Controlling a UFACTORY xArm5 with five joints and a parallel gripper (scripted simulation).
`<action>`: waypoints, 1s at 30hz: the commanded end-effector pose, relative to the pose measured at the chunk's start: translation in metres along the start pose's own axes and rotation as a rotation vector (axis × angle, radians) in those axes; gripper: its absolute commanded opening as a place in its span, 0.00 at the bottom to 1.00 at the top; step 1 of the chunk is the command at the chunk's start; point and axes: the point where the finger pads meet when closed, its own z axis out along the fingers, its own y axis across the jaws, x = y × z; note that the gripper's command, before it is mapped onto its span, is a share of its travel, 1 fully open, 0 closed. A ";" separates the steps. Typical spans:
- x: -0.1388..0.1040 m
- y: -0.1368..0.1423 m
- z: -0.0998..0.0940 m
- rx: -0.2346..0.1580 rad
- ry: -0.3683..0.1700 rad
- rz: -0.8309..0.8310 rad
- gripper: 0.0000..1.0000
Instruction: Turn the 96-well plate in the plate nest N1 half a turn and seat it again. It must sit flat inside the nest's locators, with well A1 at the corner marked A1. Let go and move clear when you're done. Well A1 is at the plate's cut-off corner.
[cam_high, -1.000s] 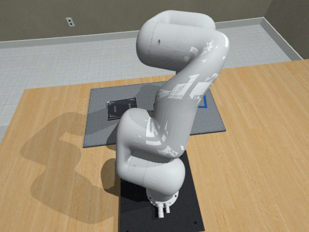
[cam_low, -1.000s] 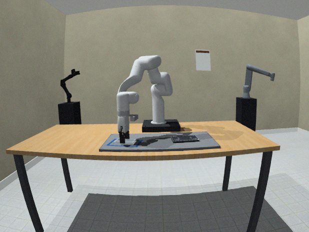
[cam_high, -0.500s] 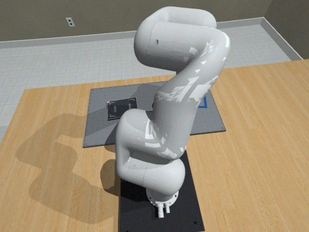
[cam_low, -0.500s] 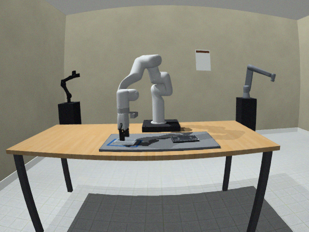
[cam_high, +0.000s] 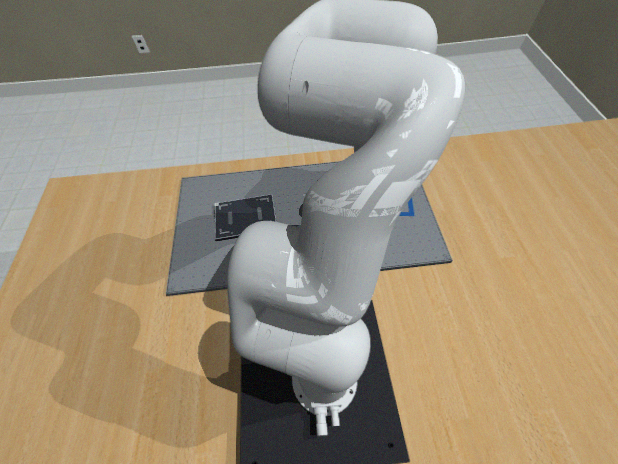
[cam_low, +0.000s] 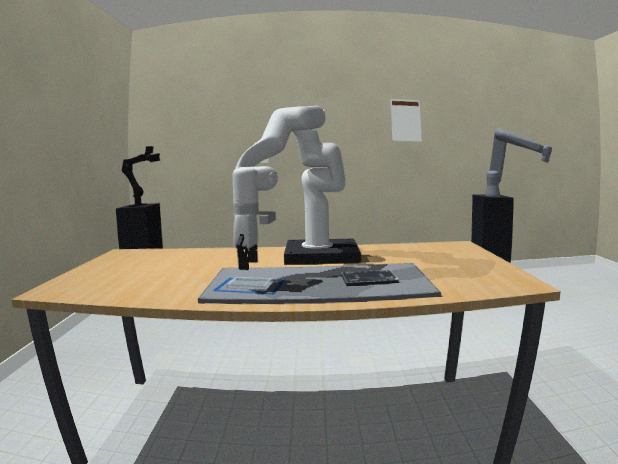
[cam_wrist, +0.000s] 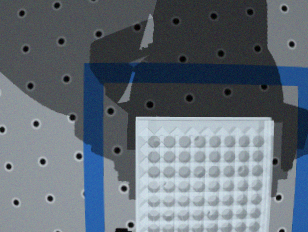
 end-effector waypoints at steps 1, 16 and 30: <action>0.000 0.001 -0.010 -0.005 0.005 0.000 1.00; 0.000 0.001 -0.038 -0.005 0.005 0.000 1.00; 0.000 0.001 -0.038 -0.005 0.005 0.000 1.00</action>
